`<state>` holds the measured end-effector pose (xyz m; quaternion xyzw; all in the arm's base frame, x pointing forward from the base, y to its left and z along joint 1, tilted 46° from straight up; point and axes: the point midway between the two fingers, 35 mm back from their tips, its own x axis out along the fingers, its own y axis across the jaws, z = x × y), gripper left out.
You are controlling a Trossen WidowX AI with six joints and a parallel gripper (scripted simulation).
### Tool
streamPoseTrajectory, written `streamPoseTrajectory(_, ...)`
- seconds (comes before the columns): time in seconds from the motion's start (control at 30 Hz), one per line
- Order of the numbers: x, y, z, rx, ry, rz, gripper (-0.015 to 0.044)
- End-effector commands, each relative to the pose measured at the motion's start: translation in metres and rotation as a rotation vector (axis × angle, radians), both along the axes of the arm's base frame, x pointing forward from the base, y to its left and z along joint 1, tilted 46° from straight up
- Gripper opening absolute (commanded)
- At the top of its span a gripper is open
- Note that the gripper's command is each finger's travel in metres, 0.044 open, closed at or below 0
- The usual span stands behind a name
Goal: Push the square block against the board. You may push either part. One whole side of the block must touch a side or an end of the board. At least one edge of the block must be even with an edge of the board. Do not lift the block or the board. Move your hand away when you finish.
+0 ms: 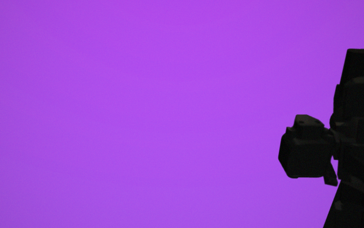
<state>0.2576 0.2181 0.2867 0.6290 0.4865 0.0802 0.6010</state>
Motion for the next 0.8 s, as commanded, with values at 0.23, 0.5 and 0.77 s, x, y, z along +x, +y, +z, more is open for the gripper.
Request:
streamPoseTrajectory(0.23,0.063,-0.043,-0.099,-0.230,0.176,0.069,0.0000)
streamPoseTrajectory(0.5,0.087,-0.105,-0.189,-0.260,0.376,0.141,0.0000)
streamPoseTrajectory(0.77,0.086,-0.169,-0.266,-0.142,0.529,0.225,0.0000)
